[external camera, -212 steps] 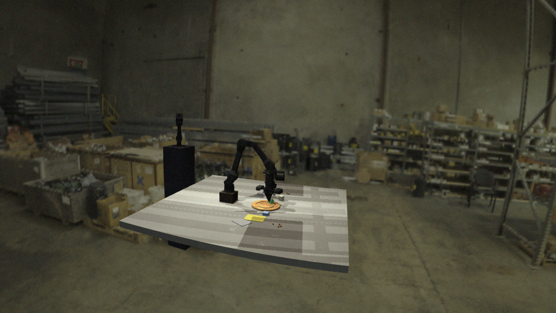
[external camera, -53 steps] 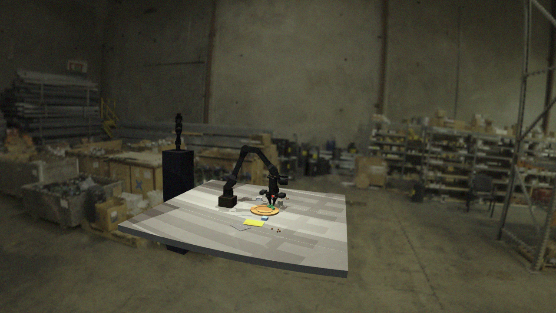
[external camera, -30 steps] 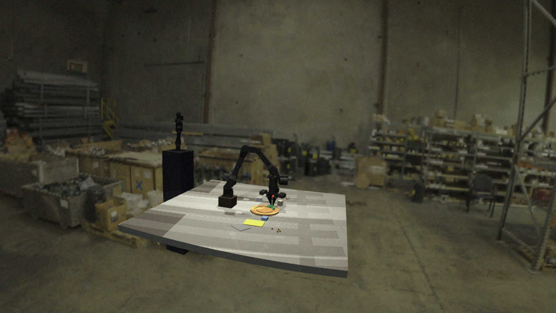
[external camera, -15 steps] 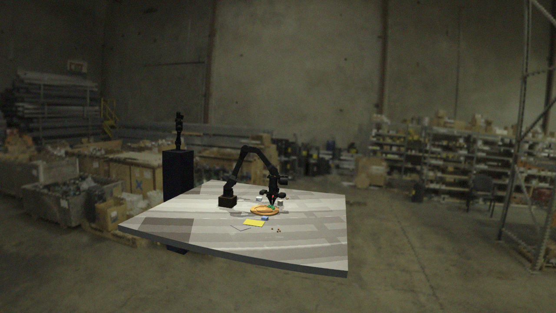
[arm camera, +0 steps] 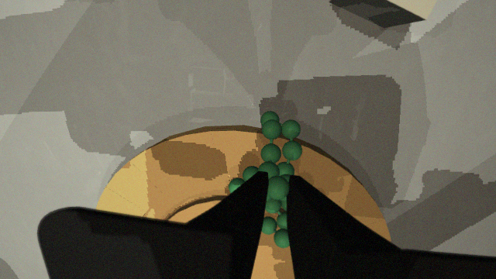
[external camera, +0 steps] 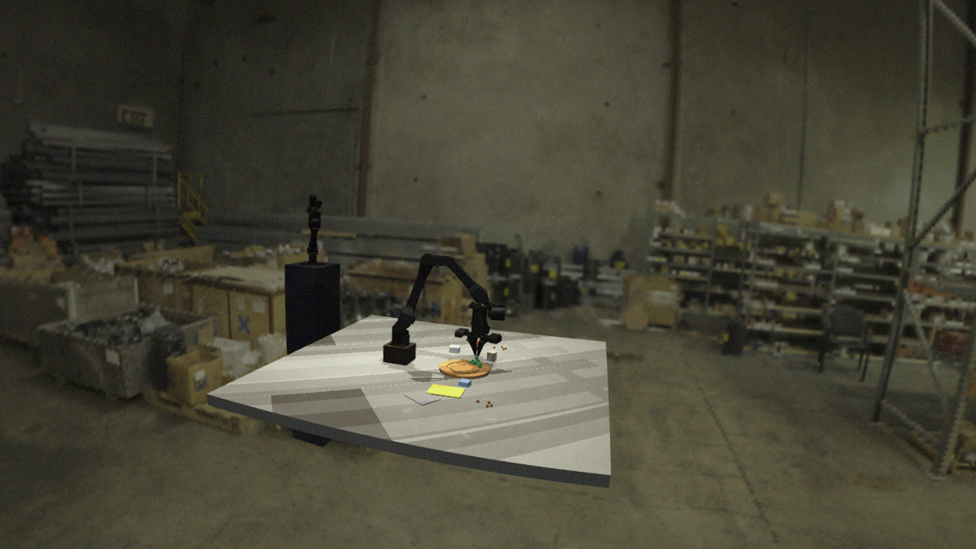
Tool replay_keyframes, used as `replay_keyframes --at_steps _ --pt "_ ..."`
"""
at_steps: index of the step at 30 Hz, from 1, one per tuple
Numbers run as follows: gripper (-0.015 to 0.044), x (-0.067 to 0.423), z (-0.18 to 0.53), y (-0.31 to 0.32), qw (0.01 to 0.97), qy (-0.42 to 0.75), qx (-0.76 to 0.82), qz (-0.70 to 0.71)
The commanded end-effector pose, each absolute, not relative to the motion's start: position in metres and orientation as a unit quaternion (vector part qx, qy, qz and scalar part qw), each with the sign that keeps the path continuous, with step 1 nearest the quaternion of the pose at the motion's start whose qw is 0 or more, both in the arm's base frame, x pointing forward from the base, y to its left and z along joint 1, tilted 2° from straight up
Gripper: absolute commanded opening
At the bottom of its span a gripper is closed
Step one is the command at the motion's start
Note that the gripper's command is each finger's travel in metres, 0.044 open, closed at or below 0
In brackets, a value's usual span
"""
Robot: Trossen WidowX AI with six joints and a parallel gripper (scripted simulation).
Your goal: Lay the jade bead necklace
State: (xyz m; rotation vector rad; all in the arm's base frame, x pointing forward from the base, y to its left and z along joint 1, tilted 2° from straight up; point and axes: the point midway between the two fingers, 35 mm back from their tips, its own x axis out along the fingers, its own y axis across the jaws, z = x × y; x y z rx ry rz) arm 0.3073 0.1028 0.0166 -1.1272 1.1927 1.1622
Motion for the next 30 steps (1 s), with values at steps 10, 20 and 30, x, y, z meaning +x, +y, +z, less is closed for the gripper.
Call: replay_keyframes --at_steps 10,20,30 --pt "0.0 0.299 0.023 0.08 0.537 0.5 -0.475 0.486" --pt "0.0 0.285 0.02 0.055 0.536 0.501 -0.475 0.485" --pt "0.0 0.286 0.008 0.056 0.536 0.501 -0.475 0.485"
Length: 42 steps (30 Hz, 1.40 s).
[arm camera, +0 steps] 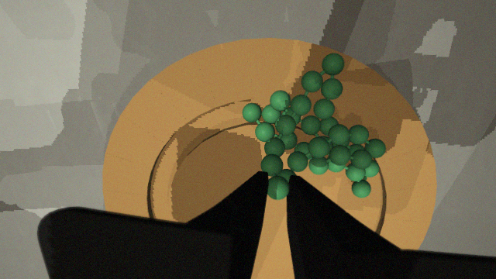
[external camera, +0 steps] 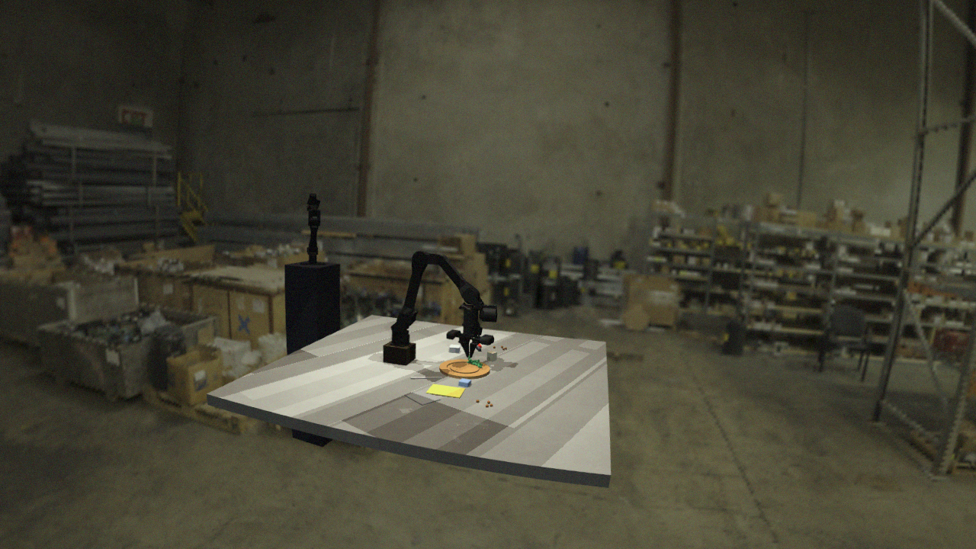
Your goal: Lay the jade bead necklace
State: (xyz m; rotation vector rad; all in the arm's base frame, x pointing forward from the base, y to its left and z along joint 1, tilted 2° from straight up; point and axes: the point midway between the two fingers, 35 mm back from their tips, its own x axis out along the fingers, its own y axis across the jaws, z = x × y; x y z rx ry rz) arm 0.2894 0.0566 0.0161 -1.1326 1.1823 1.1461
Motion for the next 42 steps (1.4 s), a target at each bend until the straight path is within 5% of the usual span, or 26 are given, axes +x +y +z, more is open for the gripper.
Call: replay_keyframes --at_steps 1,19,36,42 --pt "0.0 0.286 0.007 0.056 0.536 0.501 -0.475 0.485" --pt "0.0 0.286 -0.008 0.057 0.536 0.501 -0.475 0.485" --pt "0.044 0.288 0.006 0.056 0.538 0.5 -0.476 0.484" --pt "0.044 0.286 0.02 0.055 0.536 0.501 -0.475 0.485"
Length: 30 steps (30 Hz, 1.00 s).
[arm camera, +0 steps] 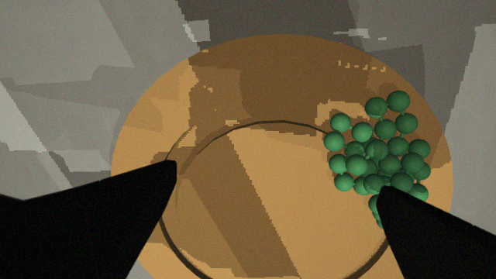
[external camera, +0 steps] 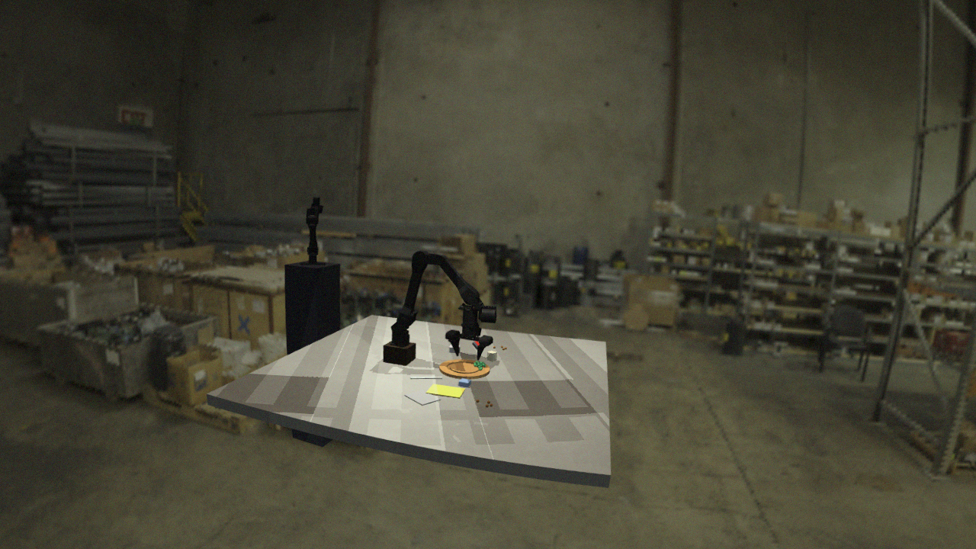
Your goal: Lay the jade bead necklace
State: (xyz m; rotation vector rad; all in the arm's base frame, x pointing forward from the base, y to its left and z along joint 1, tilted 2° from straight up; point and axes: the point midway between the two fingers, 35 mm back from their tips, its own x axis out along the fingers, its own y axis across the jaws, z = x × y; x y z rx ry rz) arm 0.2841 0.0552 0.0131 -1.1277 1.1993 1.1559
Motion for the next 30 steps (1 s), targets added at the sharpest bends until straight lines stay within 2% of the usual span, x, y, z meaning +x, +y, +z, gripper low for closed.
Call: replay_keyframes --at_steps 1,30 --pt "0.044 0.2841 0.0135 0.0552 0.536 0.503 -0.474 0.485" --pt "0.044 0.2839 0.0203 0.0549 0.536 0.501 -0.475 0.485"
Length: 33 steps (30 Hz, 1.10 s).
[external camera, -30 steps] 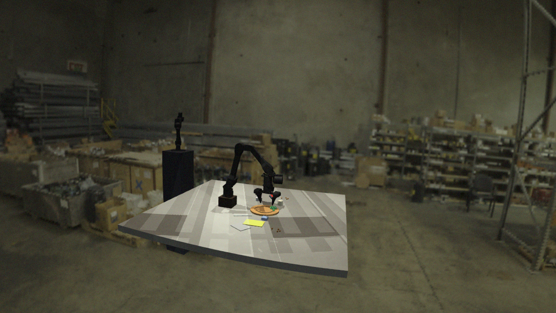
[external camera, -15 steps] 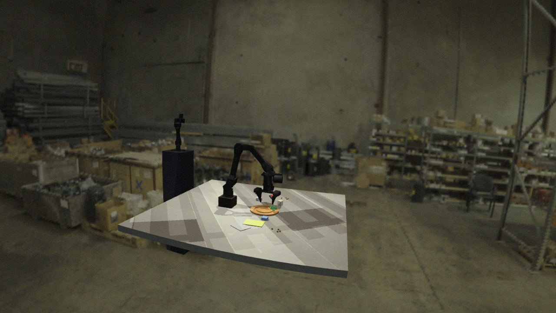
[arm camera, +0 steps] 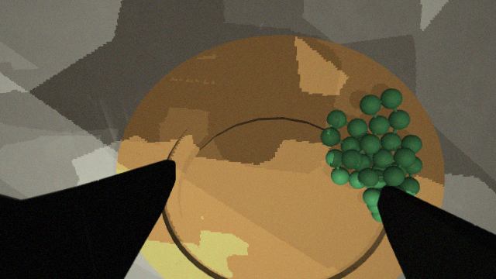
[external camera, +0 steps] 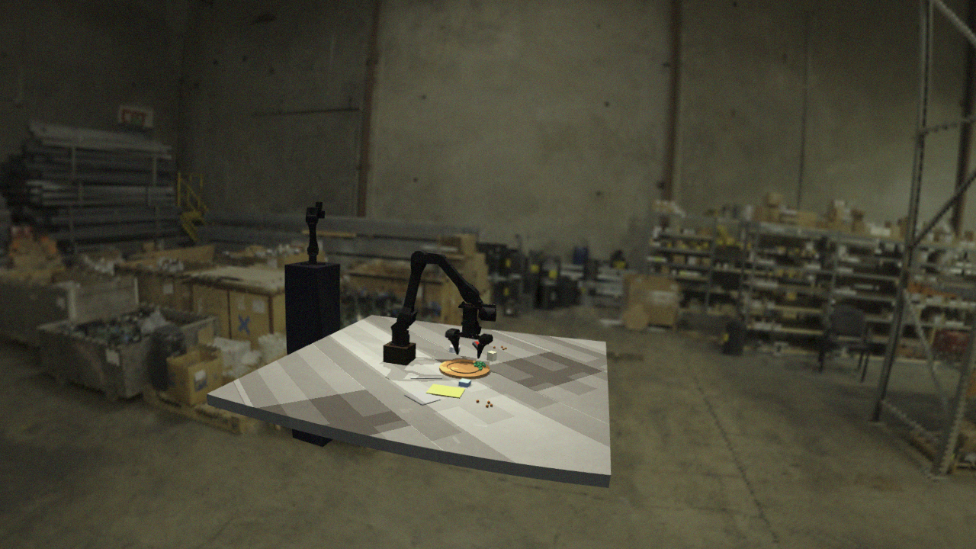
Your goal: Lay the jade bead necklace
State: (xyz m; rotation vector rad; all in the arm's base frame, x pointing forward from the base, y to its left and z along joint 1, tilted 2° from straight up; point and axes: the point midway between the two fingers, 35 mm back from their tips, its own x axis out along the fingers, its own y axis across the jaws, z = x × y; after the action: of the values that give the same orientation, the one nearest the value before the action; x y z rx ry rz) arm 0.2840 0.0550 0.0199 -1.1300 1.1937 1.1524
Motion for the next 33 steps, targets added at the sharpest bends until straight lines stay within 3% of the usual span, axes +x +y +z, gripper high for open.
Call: replay_keyframes --at_steps 1,3,10,33 --pt "0.0414 0.285 0.021 0.055 0.54 0.505 -0.471 0.482" --pt "0.038 0.296 0.023 0.057 0.568 0.532 -0.437 0.45" --pt "0.038 0.342 0.031 0.065 0.671 0.638 -0.255 0.277" --pt "0.038 0.346 0.015 0.066 0.677 0.636 -0.253 0.272"
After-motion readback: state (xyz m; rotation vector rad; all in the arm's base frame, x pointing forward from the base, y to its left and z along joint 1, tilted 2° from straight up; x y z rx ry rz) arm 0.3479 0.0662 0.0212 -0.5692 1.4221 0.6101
